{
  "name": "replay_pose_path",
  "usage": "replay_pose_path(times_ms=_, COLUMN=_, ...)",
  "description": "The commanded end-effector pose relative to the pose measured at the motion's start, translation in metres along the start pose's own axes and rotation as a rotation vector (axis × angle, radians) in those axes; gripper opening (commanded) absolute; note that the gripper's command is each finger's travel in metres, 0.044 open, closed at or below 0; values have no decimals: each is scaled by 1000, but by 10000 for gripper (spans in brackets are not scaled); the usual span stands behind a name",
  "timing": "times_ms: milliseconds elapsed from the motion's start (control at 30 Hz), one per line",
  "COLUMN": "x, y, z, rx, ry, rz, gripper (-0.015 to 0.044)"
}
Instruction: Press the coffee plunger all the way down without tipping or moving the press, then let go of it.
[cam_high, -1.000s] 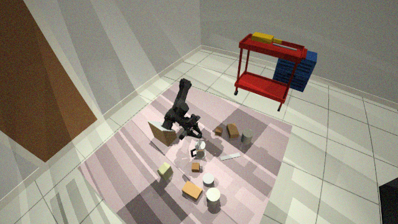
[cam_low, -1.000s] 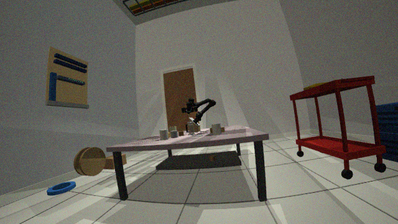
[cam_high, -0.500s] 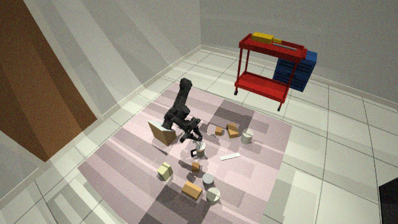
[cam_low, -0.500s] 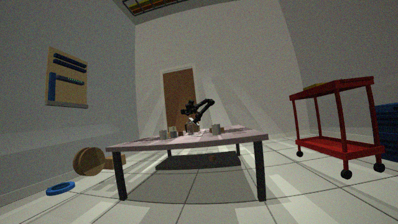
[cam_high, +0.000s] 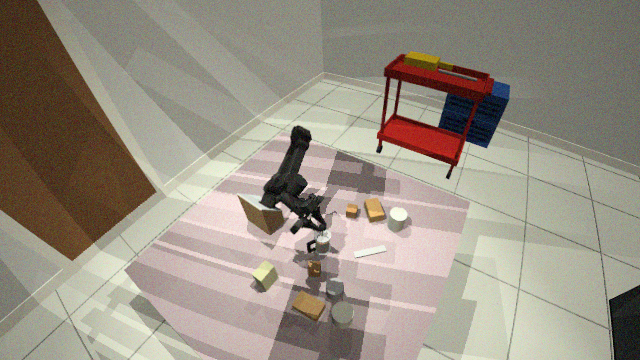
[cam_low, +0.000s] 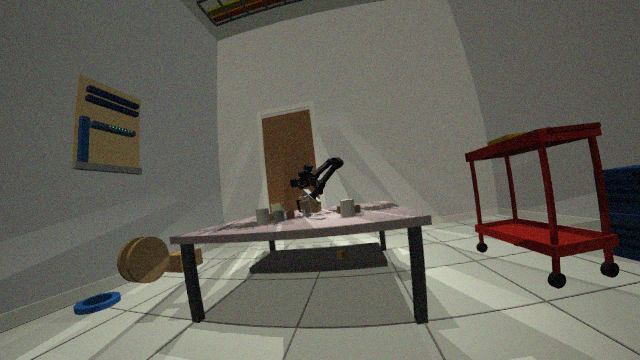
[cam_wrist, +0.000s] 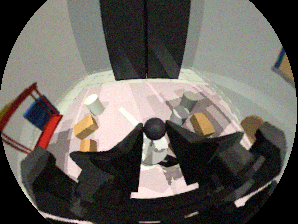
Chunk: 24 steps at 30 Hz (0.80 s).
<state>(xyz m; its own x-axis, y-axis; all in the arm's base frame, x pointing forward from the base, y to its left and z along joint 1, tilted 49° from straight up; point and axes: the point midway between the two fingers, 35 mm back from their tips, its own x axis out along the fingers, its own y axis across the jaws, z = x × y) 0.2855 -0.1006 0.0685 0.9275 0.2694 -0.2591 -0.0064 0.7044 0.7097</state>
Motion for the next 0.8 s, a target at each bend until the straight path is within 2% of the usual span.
replay_pose_path(times_ms=0, x=7, y=2, z=-24, rx=40, ry=42, rz=6, gripper=119)
replay_pose_path(times_ms=767, x=22, y=-1, z=-29, rx=44, ry=33, rz=14, gripper=119)
